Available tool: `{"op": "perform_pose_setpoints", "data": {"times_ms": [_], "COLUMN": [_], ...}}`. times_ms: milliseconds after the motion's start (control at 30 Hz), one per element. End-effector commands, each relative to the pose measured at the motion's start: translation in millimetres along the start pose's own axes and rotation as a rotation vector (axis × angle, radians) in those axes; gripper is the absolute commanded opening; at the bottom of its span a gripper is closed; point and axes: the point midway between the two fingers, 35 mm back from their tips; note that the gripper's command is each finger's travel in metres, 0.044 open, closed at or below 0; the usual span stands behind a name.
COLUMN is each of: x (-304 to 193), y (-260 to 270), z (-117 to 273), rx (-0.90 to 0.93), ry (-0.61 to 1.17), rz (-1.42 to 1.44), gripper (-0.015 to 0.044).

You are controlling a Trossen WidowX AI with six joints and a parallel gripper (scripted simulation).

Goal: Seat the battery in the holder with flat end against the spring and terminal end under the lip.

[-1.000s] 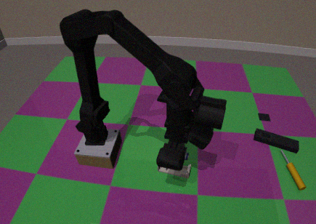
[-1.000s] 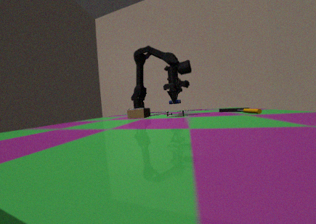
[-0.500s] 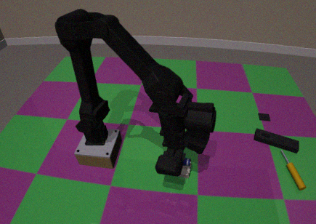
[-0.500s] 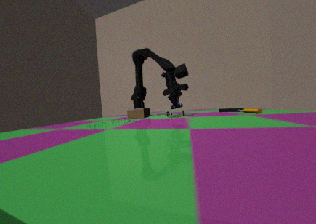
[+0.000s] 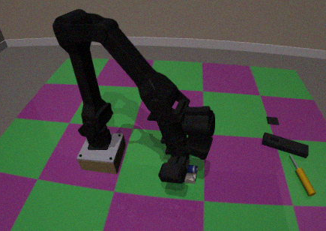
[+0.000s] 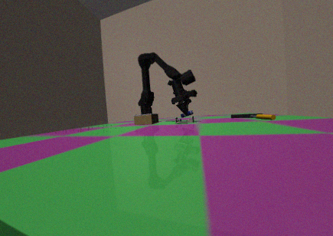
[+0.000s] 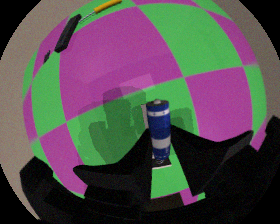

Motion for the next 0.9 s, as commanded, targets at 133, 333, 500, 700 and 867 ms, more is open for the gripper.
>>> {"op": "perform_pose_setpoints", "data": {"times_ms": [133,333,500,700,867], "x": [-3.2,-5.2,-6.9,-9.2,-11.1], "y": [0.1,-0.1,-0.3,-0.5,-0.7], "z": [-3.7,-6.3,-8.1,-10.0,-11.3], "rx": [0.009,0.012,0.015,0.019,0.021], "ry": [-0.052,-0.089,-0.12,-0.157,-0.186], "rz": [-0.006,-0.006,-0.006,-0.006,-0.006], "gripper": [0.0071,0.0071,0.0071,0.0071,0.0071]}}
Point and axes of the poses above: the point midway between the two fingers, 35 mm back from their tips, its own z axis back along the fingers, its own y axis across the jaws, x = y × z, and after that the axes turned 7 degrees about -z, right-handed
